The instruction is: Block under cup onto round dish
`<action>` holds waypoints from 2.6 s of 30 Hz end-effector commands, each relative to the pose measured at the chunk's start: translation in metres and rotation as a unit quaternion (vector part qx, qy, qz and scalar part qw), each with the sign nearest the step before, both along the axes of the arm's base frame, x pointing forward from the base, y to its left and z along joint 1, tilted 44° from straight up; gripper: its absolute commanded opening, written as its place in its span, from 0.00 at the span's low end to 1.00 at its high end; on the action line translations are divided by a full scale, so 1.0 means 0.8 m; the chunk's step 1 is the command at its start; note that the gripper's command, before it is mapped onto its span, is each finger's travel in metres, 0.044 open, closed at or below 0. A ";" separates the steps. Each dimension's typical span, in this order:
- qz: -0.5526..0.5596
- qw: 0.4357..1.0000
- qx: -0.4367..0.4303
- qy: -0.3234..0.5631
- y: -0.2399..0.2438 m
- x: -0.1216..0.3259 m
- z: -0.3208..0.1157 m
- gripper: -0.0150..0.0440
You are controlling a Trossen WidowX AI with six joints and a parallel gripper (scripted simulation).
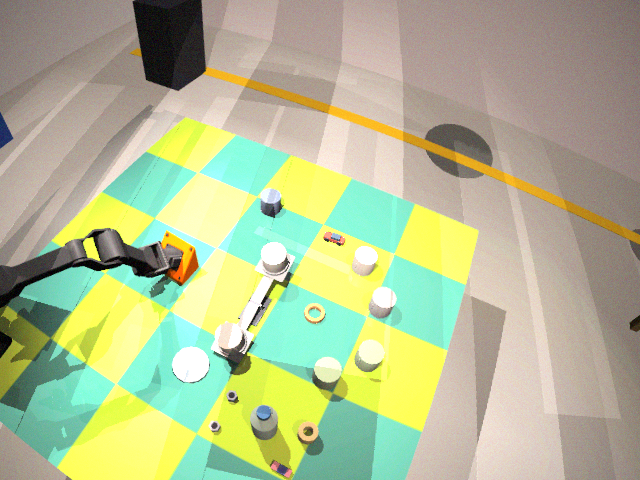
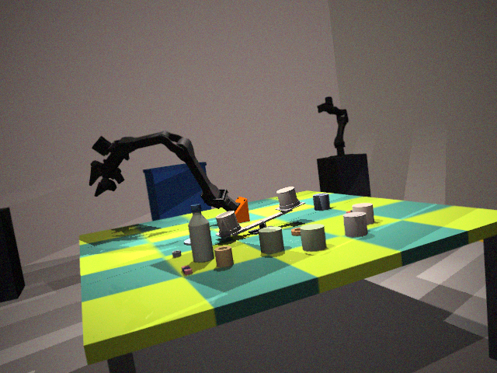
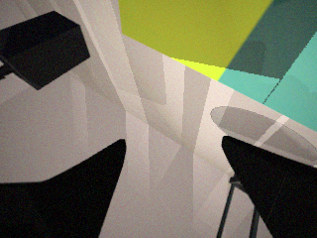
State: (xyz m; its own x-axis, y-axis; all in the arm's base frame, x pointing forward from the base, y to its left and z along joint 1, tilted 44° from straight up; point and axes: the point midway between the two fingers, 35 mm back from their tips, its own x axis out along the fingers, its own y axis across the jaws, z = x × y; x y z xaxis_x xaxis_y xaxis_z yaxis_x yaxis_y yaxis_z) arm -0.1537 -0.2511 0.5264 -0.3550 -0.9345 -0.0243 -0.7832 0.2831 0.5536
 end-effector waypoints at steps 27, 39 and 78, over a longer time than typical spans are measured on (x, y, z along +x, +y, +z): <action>0.202 0.968 0.132 0.068 -0.086 0.152 -0.094 1.00; 0.293 0.928 0.194 0.126 -0.097 0.237 -0.144 1.00; 0.541 0.661 0.296 0.427 0.023 0.481 -0.300 1.00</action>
